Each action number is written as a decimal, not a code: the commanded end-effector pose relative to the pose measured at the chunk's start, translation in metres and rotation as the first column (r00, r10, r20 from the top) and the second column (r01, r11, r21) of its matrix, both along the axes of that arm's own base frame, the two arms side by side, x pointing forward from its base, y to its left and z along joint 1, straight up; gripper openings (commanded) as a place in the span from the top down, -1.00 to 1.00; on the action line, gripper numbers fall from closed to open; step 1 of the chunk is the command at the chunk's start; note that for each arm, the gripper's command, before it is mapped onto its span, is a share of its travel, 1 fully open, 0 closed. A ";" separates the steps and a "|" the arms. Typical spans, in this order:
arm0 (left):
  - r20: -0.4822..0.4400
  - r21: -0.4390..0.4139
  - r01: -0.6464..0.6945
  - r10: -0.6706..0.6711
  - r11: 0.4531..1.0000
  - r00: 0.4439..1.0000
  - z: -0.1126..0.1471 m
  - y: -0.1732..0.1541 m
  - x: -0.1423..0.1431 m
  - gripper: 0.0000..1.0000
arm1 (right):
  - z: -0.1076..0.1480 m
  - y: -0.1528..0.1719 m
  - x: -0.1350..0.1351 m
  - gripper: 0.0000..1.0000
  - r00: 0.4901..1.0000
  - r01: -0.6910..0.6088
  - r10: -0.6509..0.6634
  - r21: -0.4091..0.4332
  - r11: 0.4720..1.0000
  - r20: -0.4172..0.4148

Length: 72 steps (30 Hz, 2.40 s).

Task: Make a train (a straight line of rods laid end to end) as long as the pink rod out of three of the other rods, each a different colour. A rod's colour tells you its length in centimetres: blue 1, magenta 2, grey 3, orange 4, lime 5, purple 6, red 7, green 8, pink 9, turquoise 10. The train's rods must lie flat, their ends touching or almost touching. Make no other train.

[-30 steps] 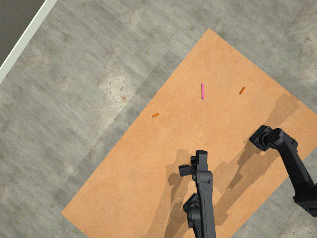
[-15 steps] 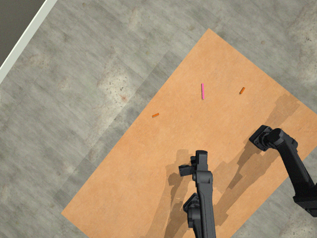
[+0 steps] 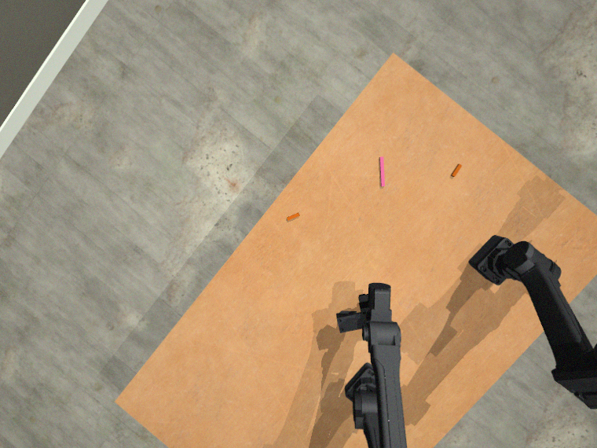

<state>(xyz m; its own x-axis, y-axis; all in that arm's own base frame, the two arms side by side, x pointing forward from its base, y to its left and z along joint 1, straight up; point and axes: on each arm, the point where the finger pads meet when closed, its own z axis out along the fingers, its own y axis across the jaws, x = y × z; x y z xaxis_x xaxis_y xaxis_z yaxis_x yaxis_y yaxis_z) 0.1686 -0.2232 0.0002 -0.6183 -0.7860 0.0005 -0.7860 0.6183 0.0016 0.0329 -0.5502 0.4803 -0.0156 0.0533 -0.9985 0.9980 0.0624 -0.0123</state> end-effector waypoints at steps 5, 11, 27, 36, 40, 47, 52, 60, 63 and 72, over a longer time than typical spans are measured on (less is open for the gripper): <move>0.018 -0.022 -0.009 0.009 1.000 1.000 0.007 -0.007 0.002 0.91 | 0.020 0.006 -0.008 -1.00 1.000 0.017 -0.016 -0.053 0.998 0.016; 0.018 -0.022 -0.009 0.009 1.000 1.000 0.007 -0.007 0.002 0.91 | 0.020 0.006 -0.008 -1.00 1.000 0.017 -0.016 -0.053 0.998 0.016; 0.013 -0.015 -0.009 0.009 1.000 1.000 0.001 -0.005 0.000 0.91 | 0.020 0.006 -0.008 -1.00 1.000 0.017 -0.016 -0.053 0.998 0.016; 0.008 -0.008 -0.009 0.009 1.000 1.000 -0.010 -0.006 0.001 0.91 | 0.020 0.006 -0.008 -1.00 1.000 0.017 -0.016 -0.053 0.998 0.016; 0.007 -0.006 -0.009 0.009 1.000 1.000 -0.014 -0.005 0.001 0.91 | 0.020 0.006 -0.008 -1.00 1.000 0.017 -0.016 -0.053 0.998 0.016; 0.006 -0.004 -0.009 0.009 1.000 1.000 -0.014 -0.006 0.001 0.91 | 0.020 0.006 -0.008 -1.00 1.000 0.017 -0.016 -0.053 0.998 0.016; 0.008 -0.008 -0.009 0.009 1.000 1.000 -0.013 -0.006 0.002 0.91 | 0.020 0.006 -0.008 -1.00 1.000 0.017 -0.016 -0.053 0.998 0.016; 0.008 -0.008 -0.009 0.009 1.000 1.000 -0.013 -0.006 0.002 0.91 | 0.020 0.006 -0.008 -1.00 1.000 0.017 -0.016 -0.053 0.998 0.016; 0.008 -0.008 -0.009 0.009 1.000 1.000 -0.013 -0.006 0.002 0.91 | 0.020 0.006 -0.008 -1.00 1.000 0.017 -0.016 -0.053 0.998 0.016; 0.008 -0.008 -0.009 0.009 1.000 1.000 -0.013 -0.006 0.002 0.91 | 0.020 0.006 -0.008 -1.00 1.000 0.017 -0.016 -0.053 0.998 0.016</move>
<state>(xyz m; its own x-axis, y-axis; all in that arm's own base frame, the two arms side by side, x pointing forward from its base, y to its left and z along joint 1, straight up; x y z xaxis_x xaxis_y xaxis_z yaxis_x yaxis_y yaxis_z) 0.1687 -0.2233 -0.0127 -0.6163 -0.7875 0.0014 -0.7875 0.6163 -0.0017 0.0329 -0.5502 0.4803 -0.0156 0.0533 -0.9985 0.9980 0.0624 -0.0123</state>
